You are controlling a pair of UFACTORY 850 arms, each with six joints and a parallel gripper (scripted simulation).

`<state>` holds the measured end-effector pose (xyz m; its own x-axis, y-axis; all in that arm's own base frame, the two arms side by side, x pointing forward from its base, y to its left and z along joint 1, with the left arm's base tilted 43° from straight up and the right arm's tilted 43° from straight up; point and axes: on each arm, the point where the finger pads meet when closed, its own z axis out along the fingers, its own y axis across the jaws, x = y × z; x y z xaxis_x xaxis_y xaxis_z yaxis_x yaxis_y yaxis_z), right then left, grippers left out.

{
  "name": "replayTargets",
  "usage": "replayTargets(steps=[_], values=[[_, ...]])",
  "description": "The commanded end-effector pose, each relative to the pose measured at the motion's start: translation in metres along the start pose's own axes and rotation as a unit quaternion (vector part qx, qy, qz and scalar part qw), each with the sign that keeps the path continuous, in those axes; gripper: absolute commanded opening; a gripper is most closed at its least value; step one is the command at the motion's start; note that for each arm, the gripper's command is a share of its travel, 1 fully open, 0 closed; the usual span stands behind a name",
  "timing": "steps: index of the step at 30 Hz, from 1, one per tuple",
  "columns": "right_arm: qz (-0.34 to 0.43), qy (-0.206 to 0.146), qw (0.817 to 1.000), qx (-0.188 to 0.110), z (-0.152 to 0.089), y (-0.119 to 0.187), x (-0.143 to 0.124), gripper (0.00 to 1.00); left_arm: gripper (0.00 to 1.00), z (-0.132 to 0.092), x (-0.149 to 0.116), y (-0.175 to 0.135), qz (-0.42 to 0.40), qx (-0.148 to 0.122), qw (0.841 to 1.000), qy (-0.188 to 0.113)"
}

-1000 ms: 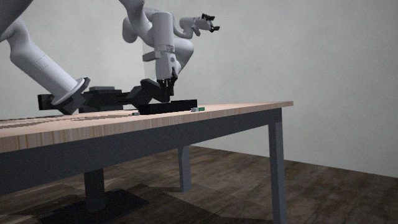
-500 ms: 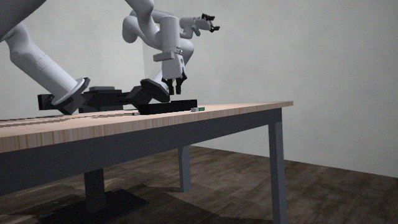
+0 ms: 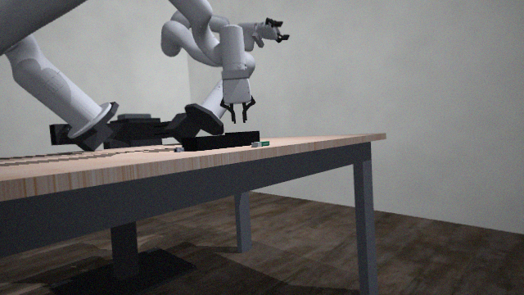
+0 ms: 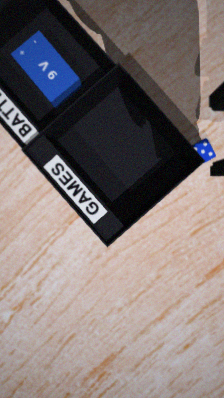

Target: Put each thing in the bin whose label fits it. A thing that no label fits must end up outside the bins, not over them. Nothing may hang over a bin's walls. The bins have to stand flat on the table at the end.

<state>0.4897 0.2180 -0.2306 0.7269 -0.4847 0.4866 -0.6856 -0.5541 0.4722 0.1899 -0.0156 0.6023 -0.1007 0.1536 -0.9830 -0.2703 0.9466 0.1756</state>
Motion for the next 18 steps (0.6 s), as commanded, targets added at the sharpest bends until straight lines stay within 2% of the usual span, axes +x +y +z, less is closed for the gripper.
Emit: replayTargets(steps=[1, 2, 6, 11, 18], values=[[-0.042, -0.003, 0.999, -0.004, -0.0011, -0.0010, -0.0003, 0.32, 1.00, -0.0003, -0.0007, -0.0002, 0.000, 0.000, 1.000, 0.000], [-0.093, -0.003, 0.996, -0.005, -0.0011, -0.0010, -0.0003, 0.32, 1.00, -0.0003, -0.0007, -0.0002, 0.000, 0.000, 1.000, 0.000], [-0.145, -0.004, 0.989, -0.005, -0.0011, -0.0011, -0.0004, 0.32, 1.00, -0.0003, -0.0007, -0.0002, 0.000, 0.000, 1.000, 0.000], [-0.233, -0.008, 0.972, -0.010, -0.0011, -0.0011, -0.0004, 0.32, 1.00, -0.0003, -0.0007, -0.0002, 0.000, 0.000, 1.000, 0.000], [-0.243, -0.009, 0.970, -0.011, -0.0011, -0.0011, -0.0003, 0.32, 1.00, -0.0003, -0.0007, -0.0002, 0.000, 0.000, 1.000, 0.000]])
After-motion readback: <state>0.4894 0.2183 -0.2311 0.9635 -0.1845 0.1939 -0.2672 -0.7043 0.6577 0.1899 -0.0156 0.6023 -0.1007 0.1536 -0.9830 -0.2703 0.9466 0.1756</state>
